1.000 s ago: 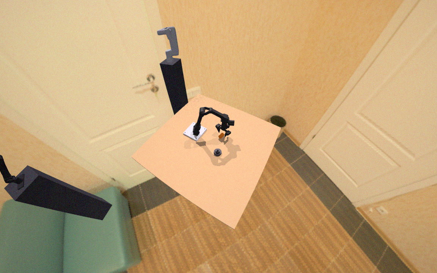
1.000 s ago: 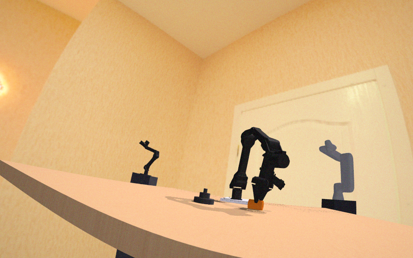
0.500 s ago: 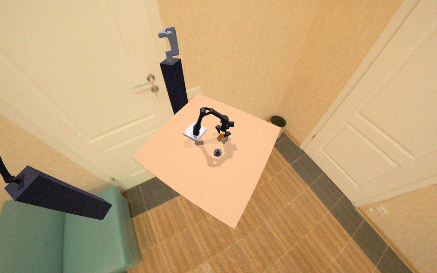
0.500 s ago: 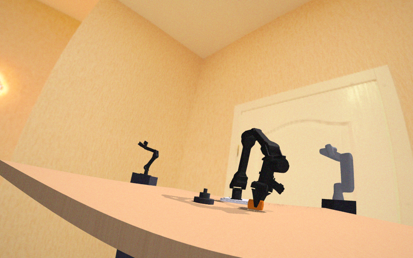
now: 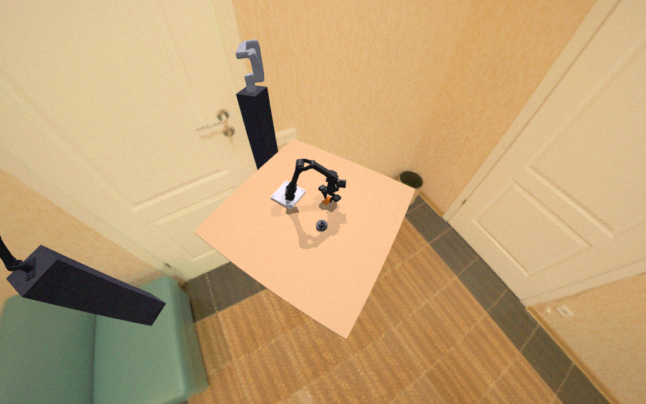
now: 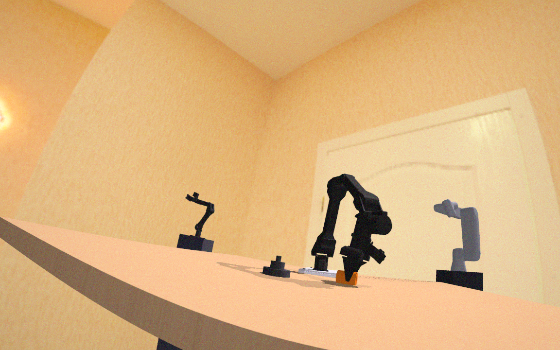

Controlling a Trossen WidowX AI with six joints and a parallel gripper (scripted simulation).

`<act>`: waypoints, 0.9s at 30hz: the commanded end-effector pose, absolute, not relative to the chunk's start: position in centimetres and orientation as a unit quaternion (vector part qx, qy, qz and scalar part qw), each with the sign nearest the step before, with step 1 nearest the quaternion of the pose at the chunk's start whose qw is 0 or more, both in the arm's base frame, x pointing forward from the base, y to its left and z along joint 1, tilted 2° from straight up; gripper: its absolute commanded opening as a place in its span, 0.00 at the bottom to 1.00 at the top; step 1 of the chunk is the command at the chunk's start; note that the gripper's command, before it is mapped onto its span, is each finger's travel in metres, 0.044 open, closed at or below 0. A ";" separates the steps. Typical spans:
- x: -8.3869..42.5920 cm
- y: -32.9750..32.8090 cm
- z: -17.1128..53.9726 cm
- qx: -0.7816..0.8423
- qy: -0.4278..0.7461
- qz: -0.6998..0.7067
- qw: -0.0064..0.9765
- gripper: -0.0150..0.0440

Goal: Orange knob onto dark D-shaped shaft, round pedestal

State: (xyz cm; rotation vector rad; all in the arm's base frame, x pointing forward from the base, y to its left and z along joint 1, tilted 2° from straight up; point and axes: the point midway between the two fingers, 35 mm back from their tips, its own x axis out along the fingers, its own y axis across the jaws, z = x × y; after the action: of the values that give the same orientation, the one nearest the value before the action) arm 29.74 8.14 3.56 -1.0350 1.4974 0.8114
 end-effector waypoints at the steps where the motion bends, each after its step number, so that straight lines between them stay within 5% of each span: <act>1: 29.8 8.2 3.5 -0.436 0.629 0.344 0.544 0.62; 27: 29.2 6.8 4.6 -0.385 0.550 0.399 0.625 0.56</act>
State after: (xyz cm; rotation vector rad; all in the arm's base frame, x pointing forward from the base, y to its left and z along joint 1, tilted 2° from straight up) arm 29.32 7.09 4.35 -0.9120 1.3118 0.8963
